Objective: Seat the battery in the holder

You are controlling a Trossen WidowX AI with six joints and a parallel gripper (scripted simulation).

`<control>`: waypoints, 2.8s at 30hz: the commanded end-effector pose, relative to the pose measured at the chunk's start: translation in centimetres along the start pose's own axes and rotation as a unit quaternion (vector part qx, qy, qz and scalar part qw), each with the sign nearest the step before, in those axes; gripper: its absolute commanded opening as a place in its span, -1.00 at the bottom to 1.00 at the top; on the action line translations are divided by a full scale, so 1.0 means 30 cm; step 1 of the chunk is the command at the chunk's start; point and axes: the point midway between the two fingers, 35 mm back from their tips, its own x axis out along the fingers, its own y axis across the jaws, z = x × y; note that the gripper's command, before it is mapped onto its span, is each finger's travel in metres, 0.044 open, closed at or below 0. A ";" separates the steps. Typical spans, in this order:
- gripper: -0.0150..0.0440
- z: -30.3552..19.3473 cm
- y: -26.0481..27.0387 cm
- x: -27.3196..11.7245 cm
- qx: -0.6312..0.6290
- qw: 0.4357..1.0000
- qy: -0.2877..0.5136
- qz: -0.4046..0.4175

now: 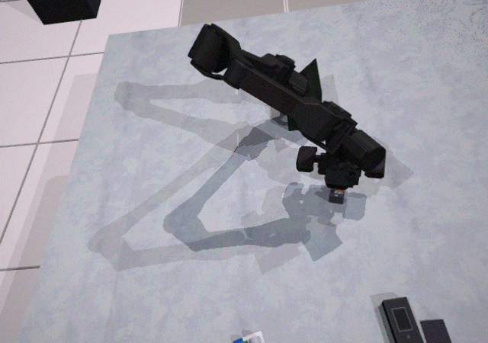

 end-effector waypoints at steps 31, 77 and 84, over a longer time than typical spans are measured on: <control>-0.27 -0.014 -0.022 0.017 0.000 0.997 0.079 0.016; -0.09 0.045 -0.023 0.019 0.004 0.997 0.069 0.024; 0.08 0.046 -0.021 0.005 0.004 0.997 0.069 0.024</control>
